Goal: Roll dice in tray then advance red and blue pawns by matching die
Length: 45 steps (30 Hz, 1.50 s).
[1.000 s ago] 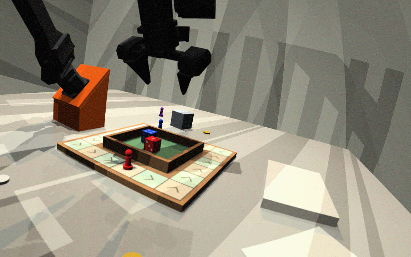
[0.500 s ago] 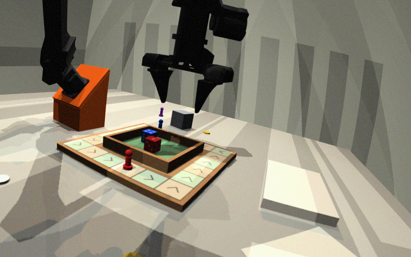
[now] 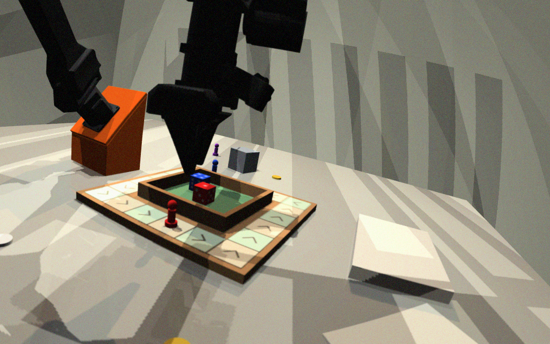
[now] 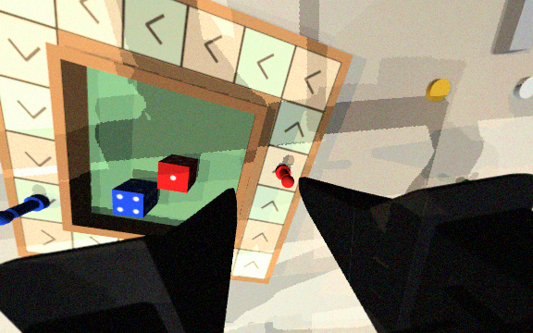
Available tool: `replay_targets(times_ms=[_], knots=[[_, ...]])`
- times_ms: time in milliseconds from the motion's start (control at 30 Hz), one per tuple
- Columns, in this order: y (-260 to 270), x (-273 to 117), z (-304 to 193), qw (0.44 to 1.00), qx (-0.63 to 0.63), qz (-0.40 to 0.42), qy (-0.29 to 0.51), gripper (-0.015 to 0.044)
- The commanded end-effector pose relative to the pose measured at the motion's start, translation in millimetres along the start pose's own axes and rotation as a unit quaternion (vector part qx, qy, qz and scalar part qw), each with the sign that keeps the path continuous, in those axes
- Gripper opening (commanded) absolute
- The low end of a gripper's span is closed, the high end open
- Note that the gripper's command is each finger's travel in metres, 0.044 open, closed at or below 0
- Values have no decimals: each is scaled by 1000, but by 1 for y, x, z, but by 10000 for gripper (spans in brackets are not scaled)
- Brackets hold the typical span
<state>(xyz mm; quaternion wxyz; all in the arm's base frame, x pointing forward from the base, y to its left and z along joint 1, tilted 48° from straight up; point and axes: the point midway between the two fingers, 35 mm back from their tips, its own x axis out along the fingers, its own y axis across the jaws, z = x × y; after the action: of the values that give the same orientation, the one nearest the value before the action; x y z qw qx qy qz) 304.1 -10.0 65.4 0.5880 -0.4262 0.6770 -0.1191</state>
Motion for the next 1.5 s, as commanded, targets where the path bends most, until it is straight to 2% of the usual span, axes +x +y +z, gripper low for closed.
replay_targets(times_ms=[0,333,1467], knots=[[-24,6,-18,988,151,-15,4,200],[-20,7,-17,988,151,-15,4,200],[-22,62,-18,988,151,-16,4,200]])
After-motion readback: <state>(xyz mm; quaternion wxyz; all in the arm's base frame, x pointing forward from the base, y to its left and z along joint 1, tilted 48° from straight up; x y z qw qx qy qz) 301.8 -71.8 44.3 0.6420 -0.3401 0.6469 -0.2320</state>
